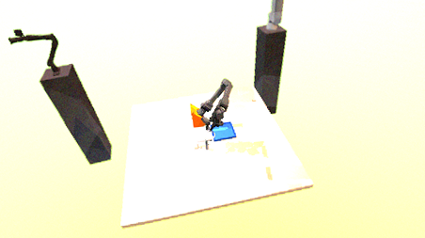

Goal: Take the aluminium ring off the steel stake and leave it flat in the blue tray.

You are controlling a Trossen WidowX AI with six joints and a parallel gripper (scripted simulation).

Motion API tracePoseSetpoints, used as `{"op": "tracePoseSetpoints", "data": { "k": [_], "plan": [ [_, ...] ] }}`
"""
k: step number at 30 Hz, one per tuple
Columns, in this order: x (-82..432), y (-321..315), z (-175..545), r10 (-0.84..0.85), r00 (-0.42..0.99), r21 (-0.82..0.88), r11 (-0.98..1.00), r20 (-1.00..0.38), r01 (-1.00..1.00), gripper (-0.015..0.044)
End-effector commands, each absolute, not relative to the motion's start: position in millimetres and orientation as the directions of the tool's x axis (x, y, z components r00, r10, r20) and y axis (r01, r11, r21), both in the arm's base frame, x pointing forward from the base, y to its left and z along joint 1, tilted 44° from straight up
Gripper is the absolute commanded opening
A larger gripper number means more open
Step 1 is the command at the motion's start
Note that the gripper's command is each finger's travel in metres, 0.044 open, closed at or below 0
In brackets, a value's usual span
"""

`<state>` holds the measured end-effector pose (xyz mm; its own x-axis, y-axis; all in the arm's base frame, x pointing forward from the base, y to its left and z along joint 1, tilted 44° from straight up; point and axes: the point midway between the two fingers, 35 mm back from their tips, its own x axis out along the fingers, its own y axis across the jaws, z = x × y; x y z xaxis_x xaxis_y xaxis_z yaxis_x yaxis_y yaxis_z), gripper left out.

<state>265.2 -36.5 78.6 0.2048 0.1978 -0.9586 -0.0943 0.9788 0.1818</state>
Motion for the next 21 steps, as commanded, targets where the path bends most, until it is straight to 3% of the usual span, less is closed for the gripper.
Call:
{"op": "tracePoseSetpoints", "data": {
  "k": [1, 21],
  "plan": [
    [266, -37, 87, 0.159, 0.204, 0.153, 0.987, -0.966, -0.047, 0.0000],
    [255, -30, 108, 0.018, 0.148, 0.042, 0.986, -0.989, 0.159, 0.0000]
  ]
}}
